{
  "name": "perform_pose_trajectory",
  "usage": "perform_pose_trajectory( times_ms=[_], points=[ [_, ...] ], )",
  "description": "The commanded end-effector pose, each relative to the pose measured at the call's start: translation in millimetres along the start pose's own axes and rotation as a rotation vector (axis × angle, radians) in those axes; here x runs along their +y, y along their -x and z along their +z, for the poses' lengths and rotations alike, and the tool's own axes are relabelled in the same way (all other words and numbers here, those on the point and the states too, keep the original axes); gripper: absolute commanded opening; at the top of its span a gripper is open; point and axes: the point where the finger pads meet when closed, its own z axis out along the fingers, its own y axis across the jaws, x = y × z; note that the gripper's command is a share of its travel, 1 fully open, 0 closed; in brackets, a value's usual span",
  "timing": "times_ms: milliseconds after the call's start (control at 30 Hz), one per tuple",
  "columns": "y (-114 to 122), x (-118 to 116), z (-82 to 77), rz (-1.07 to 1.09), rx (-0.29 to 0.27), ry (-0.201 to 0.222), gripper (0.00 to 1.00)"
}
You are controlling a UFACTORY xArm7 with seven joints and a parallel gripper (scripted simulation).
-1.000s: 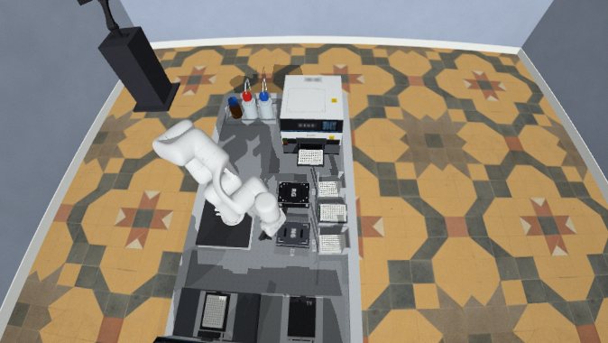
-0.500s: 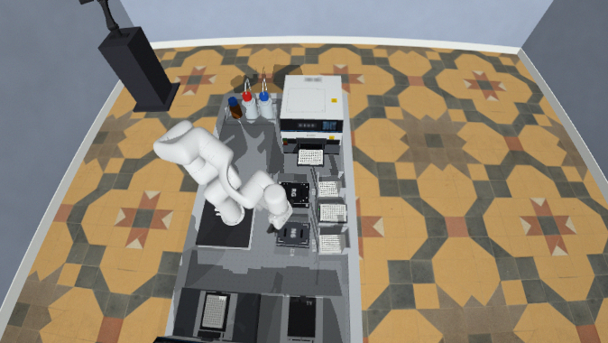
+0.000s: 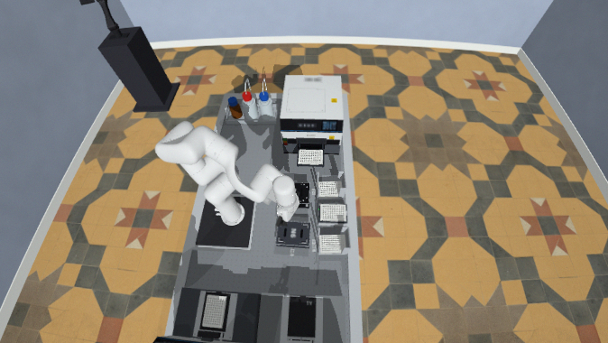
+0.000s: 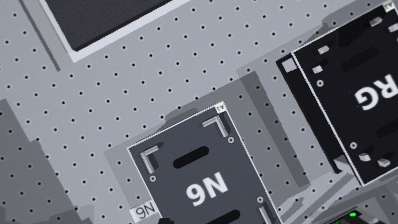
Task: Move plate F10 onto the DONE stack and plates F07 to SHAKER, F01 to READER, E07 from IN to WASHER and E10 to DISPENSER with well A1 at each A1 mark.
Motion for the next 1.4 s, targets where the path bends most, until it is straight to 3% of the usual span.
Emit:
perform_pose_trajectory(
  times_ms=[0,100,667,767,1367],
  points=[
    [3.8,11.9,-1.2,0.0,-0.003,0.0,1.0],
    [5.9,21.7,-1.2,-0.109,-0.003,0.0,1.0],
    [15.7,67.4,-1.2,-0.109,-0.003,0.0,1.0],
    [17.8,77.2,-1.2,-0.217,-0.003,0.0,1.0],
    [28.3,126.1,-1.2,-0.257,-0.003,0.0,1.0]
  ],
)
